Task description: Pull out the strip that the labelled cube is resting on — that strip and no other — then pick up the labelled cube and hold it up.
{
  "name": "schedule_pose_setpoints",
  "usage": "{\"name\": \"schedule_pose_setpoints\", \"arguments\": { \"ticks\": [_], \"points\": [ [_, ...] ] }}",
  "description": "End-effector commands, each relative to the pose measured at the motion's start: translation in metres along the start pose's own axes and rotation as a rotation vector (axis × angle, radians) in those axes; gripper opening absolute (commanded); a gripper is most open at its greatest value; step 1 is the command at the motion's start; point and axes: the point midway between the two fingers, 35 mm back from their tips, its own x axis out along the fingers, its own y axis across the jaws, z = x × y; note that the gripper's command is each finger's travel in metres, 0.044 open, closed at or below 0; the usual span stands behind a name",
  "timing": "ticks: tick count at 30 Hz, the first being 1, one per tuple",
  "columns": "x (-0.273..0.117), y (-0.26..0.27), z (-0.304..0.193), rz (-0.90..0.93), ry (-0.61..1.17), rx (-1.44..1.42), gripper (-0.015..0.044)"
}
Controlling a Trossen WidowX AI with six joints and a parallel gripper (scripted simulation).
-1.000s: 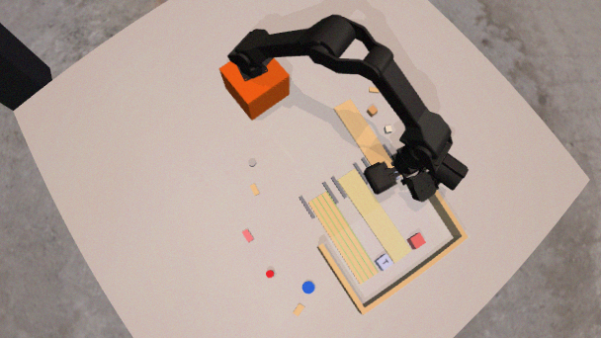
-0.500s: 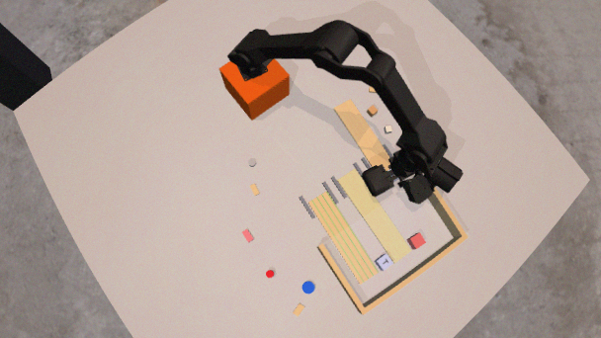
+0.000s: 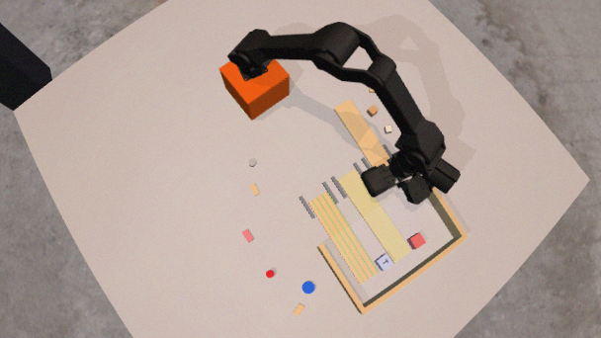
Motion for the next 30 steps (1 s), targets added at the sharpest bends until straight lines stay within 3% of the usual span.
{"name": "schedule_pose_setpoints", "arguments": {
  "ticks": [1, 3, 7, 30],
  "points": [
    [0.0, 0.0, 0.0, 0.0, 0.0, 0.0, 0.0112],
    [0.0, 0.0, 0.0, 0.0, 0.0, 0.0, 0.0098],
    [-0.002, -0.001, -0.002, 0.0, 0.0, 0.0, 0.0],
    [-0.042, -0.03, -0.058, 0.0, 0.008, -0.005, 0.0]
  ]
}}
